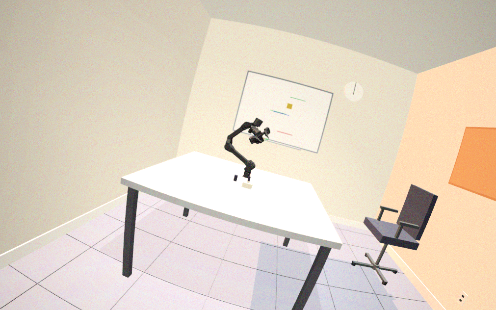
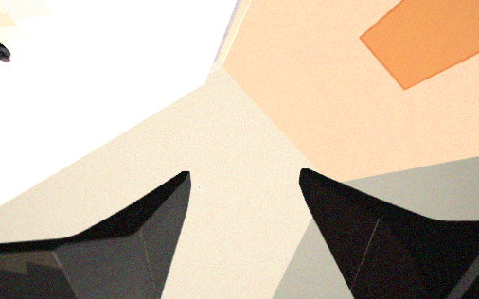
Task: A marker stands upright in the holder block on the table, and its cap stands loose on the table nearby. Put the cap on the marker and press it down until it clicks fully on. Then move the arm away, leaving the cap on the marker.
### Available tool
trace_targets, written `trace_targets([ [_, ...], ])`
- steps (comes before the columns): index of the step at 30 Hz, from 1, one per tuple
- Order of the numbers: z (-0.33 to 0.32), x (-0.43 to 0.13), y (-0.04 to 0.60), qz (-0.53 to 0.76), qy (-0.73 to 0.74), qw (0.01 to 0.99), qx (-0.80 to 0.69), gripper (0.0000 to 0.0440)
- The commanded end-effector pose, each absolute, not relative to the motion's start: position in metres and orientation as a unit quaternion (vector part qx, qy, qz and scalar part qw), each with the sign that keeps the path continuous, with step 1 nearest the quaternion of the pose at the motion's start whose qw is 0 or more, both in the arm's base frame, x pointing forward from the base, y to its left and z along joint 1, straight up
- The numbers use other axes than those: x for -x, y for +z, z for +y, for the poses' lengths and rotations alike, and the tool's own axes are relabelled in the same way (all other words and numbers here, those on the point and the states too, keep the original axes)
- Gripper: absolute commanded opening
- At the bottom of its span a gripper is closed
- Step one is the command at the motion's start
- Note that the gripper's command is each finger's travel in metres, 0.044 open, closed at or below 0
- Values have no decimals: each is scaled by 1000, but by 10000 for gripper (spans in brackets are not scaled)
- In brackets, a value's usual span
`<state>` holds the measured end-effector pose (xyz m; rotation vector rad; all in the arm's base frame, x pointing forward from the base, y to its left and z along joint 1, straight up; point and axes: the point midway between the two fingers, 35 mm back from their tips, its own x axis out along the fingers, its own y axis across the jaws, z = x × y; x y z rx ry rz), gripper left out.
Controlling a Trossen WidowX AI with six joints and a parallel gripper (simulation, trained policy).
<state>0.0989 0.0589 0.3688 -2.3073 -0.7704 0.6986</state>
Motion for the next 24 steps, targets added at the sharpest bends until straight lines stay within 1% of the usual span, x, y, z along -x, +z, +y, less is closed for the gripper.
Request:
trace_targets([
  [1,65,-100,361,-273,278,294,873,320],
  [24,85,-110,334,-178,338,289,877,322],
])
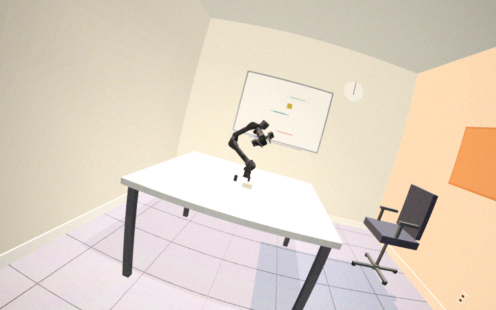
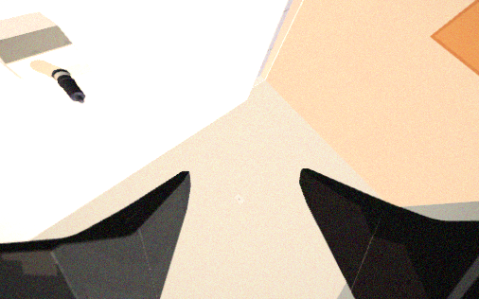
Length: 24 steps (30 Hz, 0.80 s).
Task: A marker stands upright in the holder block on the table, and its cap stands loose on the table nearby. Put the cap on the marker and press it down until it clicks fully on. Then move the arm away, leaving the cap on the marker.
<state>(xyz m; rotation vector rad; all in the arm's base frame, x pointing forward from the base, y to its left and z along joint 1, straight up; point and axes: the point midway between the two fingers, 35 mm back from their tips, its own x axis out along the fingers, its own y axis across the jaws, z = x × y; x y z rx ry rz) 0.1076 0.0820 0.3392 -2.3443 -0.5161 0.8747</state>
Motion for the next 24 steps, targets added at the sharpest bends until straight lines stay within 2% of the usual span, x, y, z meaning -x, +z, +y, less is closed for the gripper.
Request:
trace_targets([
  [1,85,-110,333,-173,341,289,878,322],
  [24,93,-129,307,-62,397,304,864,324],
])
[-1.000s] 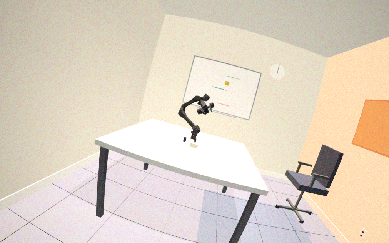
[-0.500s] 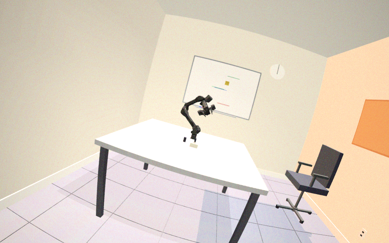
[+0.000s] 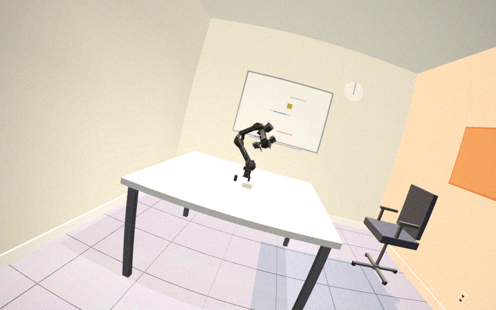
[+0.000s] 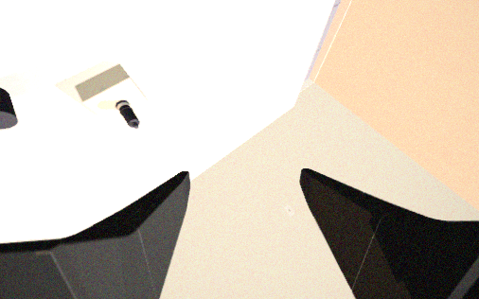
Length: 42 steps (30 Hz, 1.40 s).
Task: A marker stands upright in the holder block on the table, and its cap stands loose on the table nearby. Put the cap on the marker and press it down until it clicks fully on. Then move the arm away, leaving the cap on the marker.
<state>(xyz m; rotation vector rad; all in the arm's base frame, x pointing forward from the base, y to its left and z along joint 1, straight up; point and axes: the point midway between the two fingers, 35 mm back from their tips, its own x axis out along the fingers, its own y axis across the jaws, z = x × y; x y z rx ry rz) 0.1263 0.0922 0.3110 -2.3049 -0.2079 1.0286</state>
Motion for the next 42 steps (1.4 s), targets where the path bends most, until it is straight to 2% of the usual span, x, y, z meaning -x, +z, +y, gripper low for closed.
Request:
trace_targets([
  [1,94,-130,306,-57,399,305,863,324],
  [42,79,-172,265,142,464,366,794,326],
])
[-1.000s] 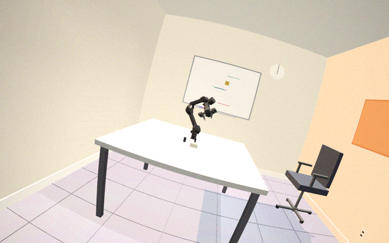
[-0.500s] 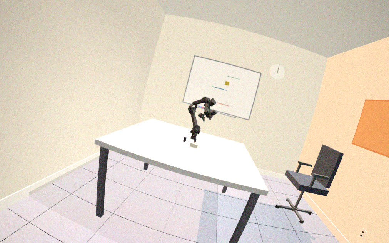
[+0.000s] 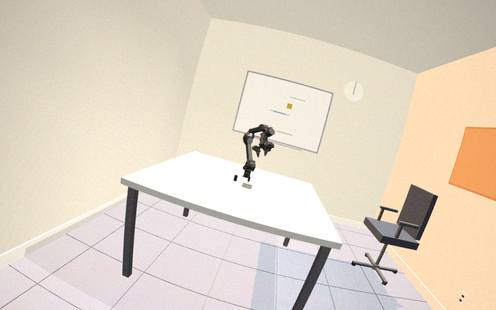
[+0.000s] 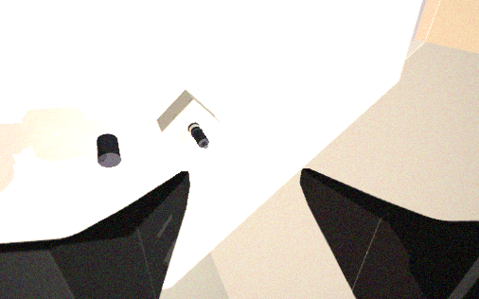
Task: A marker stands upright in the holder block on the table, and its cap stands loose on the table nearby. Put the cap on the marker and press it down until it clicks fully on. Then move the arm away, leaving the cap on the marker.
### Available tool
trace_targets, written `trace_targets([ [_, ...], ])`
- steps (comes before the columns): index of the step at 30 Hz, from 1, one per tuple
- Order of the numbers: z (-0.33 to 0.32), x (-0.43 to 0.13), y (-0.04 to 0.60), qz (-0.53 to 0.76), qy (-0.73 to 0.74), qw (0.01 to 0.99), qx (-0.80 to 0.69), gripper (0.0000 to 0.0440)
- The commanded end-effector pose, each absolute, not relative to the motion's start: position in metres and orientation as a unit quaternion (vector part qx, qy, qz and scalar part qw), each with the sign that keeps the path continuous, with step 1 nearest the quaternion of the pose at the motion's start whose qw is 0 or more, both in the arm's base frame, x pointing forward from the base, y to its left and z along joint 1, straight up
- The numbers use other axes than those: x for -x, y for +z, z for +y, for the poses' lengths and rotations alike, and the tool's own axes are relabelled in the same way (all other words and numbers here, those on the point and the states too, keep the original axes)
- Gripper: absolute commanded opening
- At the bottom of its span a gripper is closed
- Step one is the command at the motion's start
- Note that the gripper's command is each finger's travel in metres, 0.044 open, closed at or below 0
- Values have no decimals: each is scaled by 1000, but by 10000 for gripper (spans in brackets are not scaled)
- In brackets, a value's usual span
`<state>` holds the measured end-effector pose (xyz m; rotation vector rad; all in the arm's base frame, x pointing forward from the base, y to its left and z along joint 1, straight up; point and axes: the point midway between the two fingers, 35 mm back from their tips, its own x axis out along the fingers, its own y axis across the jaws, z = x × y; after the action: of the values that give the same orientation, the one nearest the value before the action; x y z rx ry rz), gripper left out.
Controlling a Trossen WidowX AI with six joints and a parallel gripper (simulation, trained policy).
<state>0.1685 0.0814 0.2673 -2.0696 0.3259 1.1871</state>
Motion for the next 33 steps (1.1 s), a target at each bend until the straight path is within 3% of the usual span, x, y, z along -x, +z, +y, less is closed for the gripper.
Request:
trace_targets([
  [1,78,-173,264,147,465,367,792,326],
  [33,38,-202,234,295,486,411,713,324],
])
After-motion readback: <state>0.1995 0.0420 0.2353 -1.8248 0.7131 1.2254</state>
